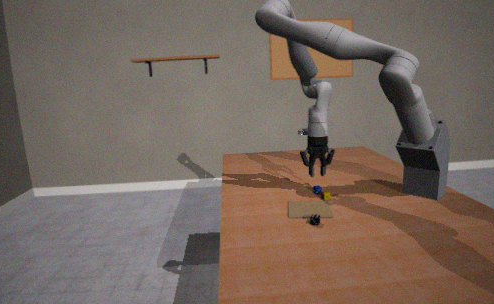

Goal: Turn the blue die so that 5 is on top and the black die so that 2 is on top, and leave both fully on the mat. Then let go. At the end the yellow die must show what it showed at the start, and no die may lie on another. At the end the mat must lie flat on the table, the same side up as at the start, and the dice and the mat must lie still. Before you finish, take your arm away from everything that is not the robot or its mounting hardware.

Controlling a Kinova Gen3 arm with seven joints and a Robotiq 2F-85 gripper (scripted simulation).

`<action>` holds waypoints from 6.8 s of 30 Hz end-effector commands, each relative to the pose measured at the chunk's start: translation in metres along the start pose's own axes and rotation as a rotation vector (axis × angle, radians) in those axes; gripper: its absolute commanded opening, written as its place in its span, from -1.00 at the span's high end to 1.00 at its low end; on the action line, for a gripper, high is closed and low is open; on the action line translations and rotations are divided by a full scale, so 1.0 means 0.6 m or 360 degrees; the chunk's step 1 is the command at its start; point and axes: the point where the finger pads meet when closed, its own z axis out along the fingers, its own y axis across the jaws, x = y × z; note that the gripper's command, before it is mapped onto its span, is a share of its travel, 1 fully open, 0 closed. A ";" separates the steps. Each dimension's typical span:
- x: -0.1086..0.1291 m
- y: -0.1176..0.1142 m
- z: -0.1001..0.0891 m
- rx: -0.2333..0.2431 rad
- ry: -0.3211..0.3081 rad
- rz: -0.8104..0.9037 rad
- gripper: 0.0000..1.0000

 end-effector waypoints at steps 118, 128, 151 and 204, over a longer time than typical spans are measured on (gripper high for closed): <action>0.003 -0.001 0.055 -0.0013 -0.0001 -0.0007 0.19; 0.003 -0.001 0.055 -0.0013 -0.0001 -0.0007 0.19; 0.001 -0.002 0.055 -0.0013 -0.0001 -0.0007 0.19; 0.001 -0.001 0.107 -0.0013 -0.0001 -0.0007 0.19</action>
